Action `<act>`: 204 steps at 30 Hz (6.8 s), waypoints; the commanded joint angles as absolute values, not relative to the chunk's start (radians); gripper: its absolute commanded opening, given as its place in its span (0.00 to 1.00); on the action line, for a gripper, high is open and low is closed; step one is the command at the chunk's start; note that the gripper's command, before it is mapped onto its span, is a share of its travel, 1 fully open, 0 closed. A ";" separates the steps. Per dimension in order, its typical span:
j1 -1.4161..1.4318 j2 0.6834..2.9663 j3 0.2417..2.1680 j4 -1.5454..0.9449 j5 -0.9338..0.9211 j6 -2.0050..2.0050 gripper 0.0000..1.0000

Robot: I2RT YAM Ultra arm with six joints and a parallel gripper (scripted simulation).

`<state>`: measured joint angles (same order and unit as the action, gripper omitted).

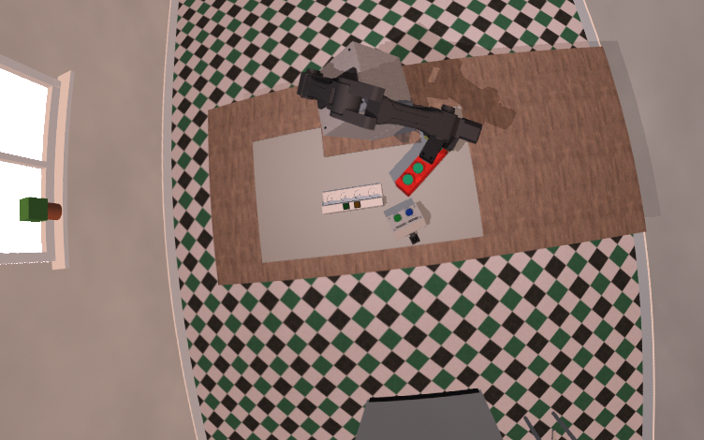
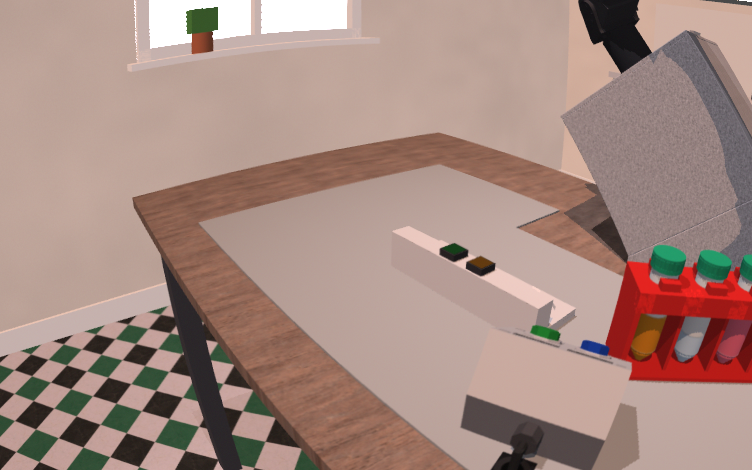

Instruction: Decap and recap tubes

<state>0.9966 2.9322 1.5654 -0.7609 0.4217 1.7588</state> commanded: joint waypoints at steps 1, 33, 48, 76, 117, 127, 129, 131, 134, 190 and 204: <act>0.996 2.923 1.575 -0.788 0.424 1.802 0.49; 0.949 2.992 1.545 -0.671 0.449 1.759 0.49; 0.938 3.003 1.540 -0.651 0.455 1.748 0.49; 0.936 3.006 1.540 -0.646 0.456 1.496 0.00; 0.937 3.004 1.540 -0.649 0.455 -0.353 0.00; 0.938 3.003 1.540 -0.650 0.455 -0.752 0.00; 0.938 3.003 1.540 -0.650 0.455 -0.852 0.00; 0.938 3.003 1.540 -0.650 0.455 -0.952 0.00; 0.938 3.003 1.540 -0.650 0.455 -1.102 0.00; 0.938 3.002 1.540 -0.651 0.455 -0.659 0.49; 0.938 3.002 1.540 -0.651 0.455 0.007 0.49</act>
<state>0.9340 3.0104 1.5368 -0.6514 0.4553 -0.1738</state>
